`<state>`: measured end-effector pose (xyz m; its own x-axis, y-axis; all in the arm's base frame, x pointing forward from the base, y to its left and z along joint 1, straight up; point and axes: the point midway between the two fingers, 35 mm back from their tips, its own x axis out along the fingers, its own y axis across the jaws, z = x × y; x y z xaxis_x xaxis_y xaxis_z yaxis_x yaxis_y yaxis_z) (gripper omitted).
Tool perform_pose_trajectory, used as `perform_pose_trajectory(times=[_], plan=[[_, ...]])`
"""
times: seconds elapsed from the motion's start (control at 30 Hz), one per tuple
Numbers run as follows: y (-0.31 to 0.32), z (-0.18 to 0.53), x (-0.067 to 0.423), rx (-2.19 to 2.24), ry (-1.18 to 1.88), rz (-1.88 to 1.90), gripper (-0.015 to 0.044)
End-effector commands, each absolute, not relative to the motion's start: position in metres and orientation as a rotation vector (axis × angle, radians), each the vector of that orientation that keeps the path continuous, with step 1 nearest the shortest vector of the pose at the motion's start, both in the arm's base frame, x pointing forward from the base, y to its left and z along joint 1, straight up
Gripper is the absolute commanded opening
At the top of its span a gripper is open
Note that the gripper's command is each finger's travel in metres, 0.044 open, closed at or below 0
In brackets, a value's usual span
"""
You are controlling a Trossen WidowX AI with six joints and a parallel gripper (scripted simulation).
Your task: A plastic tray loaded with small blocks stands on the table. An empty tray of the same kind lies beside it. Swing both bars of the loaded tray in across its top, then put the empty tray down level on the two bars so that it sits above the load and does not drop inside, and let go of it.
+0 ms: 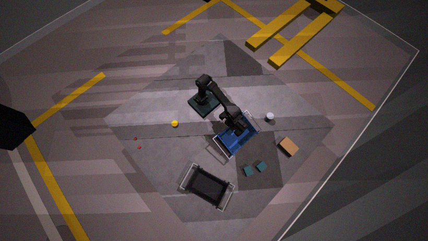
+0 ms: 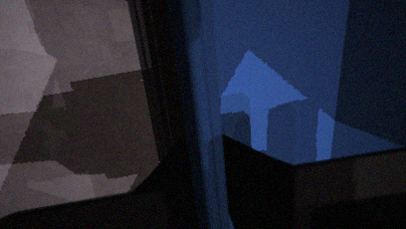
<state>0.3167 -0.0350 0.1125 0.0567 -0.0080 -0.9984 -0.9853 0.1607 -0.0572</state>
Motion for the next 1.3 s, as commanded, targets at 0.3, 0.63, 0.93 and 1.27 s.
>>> perform_pose_trajectory(times=[0.3, 0.63, 0.93, 1.27], plan=[[-0.034, 0.107, 0.312, -1.104, 1.259, 1.063, 0.0000], [-0.034, 0.107, 0.312, -1.104, 1.259, 1.063, 0.0000], [-0.035, 0.110, 0.315, -1.115, 1.246, 1.051, 0.0000], [-0.034, 0.100, 0.309, -1.103, 1.259, 1.063, 0.0000]])
